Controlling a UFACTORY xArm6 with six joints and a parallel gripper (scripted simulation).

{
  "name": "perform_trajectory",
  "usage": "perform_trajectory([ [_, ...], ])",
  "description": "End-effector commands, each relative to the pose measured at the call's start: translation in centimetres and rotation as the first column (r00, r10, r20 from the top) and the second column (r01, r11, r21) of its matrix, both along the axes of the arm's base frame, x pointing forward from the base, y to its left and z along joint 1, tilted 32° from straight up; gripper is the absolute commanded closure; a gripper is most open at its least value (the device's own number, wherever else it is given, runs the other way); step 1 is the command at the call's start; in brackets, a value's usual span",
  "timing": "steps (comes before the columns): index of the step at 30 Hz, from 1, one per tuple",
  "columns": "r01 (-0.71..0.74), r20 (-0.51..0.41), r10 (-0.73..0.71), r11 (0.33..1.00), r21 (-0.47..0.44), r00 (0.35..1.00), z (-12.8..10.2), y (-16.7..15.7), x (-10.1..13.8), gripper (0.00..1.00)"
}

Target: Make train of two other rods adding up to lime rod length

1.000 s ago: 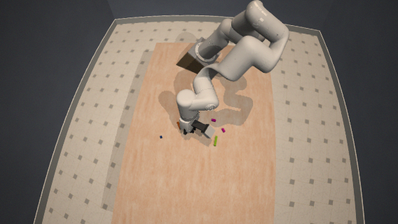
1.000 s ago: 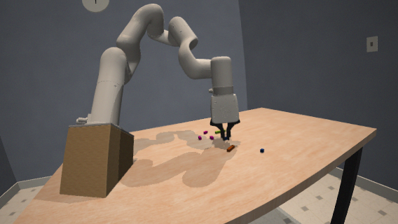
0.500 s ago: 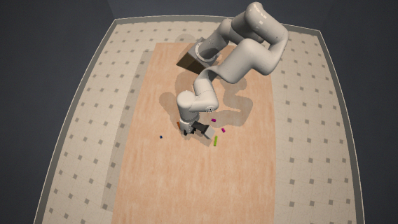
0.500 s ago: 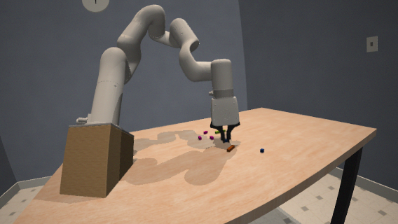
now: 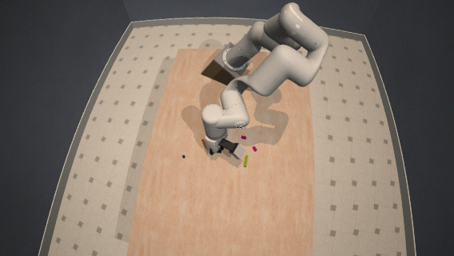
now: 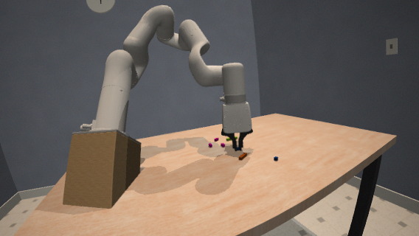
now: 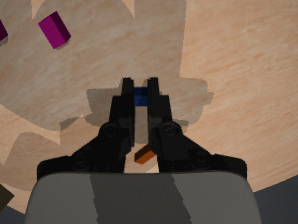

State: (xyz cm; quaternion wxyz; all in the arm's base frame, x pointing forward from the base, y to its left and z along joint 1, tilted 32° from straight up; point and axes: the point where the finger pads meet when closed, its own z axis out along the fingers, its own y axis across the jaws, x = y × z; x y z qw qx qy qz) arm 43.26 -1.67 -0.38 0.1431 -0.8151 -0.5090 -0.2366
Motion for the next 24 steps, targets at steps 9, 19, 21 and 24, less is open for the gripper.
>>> perform_trajectory([
  [9, 0.001, 0.003, -0.001, 1.0, -0.001, 1.0, 0.09, -0.07, 0.1, 0.96],
  [19, 0.001, 0.003, -0.001, 1.0, -0.001, 1.0, 0.09, -0.07, 0.1, 0.96],
  [21, 0.001, 0.003, -0.001, 1.0, -0.001, 1.0, 0.09, -0.07, 0.1, 0.96],
  [24, 0.001, 0.003, -0.001, 1.0, -0.001, 1.0, 0.09, -0.07, 0.1, 0.92],
])
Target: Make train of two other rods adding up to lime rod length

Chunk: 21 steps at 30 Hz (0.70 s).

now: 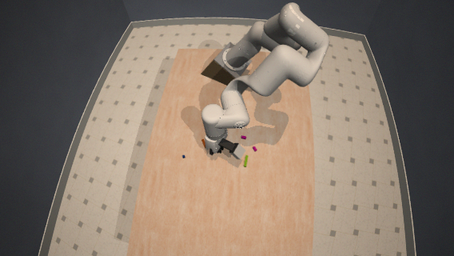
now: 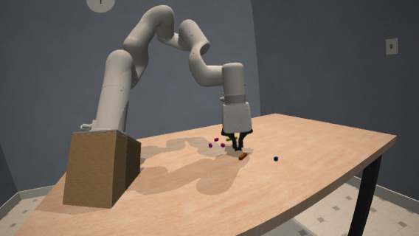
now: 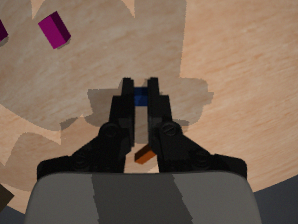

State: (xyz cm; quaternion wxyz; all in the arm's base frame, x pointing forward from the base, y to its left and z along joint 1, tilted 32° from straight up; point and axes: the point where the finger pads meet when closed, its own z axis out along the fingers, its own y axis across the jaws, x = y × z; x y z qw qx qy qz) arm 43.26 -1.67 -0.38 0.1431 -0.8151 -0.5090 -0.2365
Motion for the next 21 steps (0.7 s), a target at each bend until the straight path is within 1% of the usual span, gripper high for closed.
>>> perform_trajectory([
  [1, 0.001, 0.003, -0.001, 1.0, -0.001, 1.0, 0.09, -0.07, 0.1, 0.92],
  [2, 0.001, 0.003, -0.001, 1.0, -0.001, 1.0, 0.09, -0.07, 0.1, 0.92],
  [3, 0.001, 0.003, -0.001, 1.0, -0.001, 1.0, 0.09, -0.07, 0.1, 0.88],
  [7, 0.001, 0.003, -0.001, 1.0, -0.001, 1.0, 0.09, -0.07, 0.1, 0.88],
  [8, 0.001, 0.003, -0.001, 1.0, -0.001, 1.0, 0.09, -0.07, 0.1, 0.84],
  [10, 0.001, 0.003, -0.001, 1.0, -0.001, 1.0, 0.09, -0.07, 0.1, 0.84],
  [11, 0.001, 0.003, -0.001, 1.0, -0.001, 1.0, 0.09, -0.07, 0.1, 0.8],
  [13, 0.001, 0.003, -0.001, 1.0, -0.001, 1.0, 0.09, -0.07, 0.1, 0.8],
  [14, 0.001, 0.003, -0.001, 1.0, -0.001, 1.0, 0.09, -0.07, 0.1, 0.76],
  [21, 0.001, 0.003, -0.001, 1.0, -0.001, 1.0, 0.09, -0.07, 0.1, 0.76],
])
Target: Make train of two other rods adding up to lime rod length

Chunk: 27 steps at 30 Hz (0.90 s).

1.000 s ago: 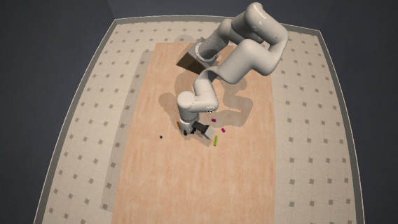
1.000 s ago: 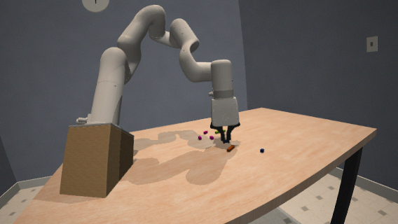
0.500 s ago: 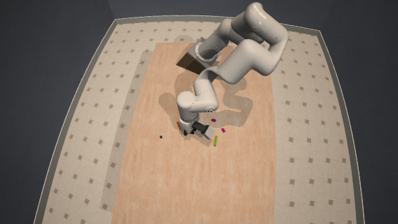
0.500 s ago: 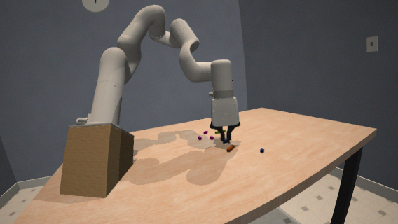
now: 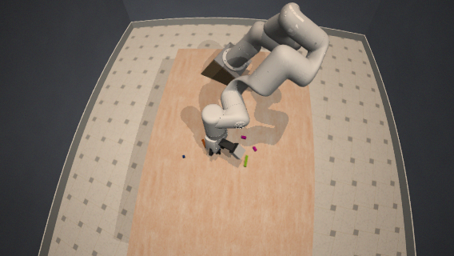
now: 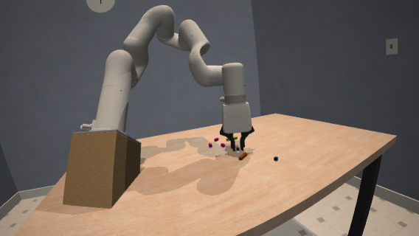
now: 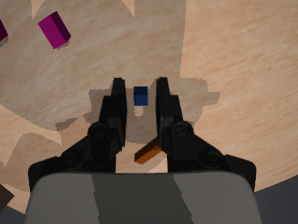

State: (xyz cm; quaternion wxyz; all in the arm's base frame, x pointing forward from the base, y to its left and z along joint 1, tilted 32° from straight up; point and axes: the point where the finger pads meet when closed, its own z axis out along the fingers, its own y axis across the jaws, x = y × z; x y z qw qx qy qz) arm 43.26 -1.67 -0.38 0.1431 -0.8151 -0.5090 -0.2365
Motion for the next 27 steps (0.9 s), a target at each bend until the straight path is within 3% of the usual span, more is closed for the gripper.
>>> perform_trajectory([
  [1, 0.001, 0.003, -0.001, 1.0, -0.001, 1.0, 0.1, -0.1, 0.1, 0.76],
  [11, 0.001, 0.003, -0.001, 1.0, -0.001, 1.0, 1.0, -0.6, -0.2, 0.76],
  [27, 0.001, 0.003, -0.001, 1.0, -0.001, 1.0, 6.7, -3.7, -1.8, 0.76],
])
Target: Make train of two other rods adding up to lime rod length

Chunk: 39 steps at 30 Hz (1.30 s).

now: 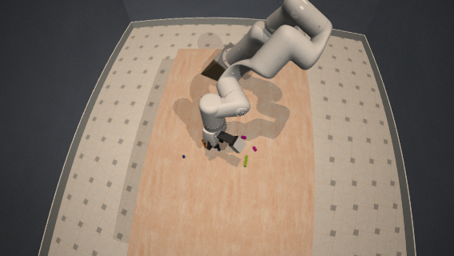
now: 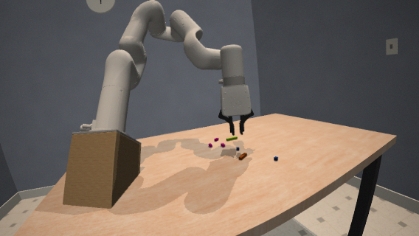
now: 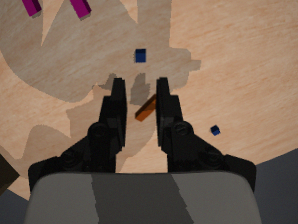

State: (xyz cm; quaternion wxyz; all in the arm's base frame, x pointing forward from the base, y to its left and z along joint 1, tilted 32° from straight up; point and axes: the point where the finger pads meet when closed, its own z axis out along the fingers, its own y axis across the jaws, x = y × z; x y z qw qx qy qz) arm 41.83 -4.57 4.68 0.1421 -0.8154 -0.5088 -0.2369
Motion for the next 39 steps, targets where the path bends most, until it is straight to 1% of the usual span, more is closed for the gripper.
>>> perform_trajectory([
  [1, 0.0, 0.001, 0.0, 1.0, 0.0, 1.0, 1.9, -1.0, -0.4, 0.76],
  [5, 0.0, 0.001, 0.0, 1.0, 0.0, 1.0, 2.6, -1.4, -0.6, 0.76],
  [10, 0.0, 0.001, 0.0, 1.0, 0.0, 1.0, 2.7, -1.4, -0.7, 0.76],
  [11, 0.0, 0.001, 0.0, 1.0, 0.0, 1.0, 2.7, -1.4, -0.7, 0.0],
  [31, 0.004, -0.001, -0.004, 1.0, 0.002, 1.0, 2.6, -1.5, -0.7, 0.0],
  [32, 0.031, -0.017, -0.031, 0.999, 0.009, 0.999, 2.3, -1.7, -0.7, 0.0],
  [34, 0.149, -0.085, -0.146, 0.988, 0.036, 0.986, 1.1, -2.7, -0.9, 0.0],
  [36, 0.187, -0.107, -0.182, 0.981, 0.043, 0.978, 0.7, -3.0, -1.0, 0.0],
  [39, 0.28, -0.163, -0.268, 0.958, 0.057, 0.949, -0.3, -3.8, -1.3, 0.0],
])
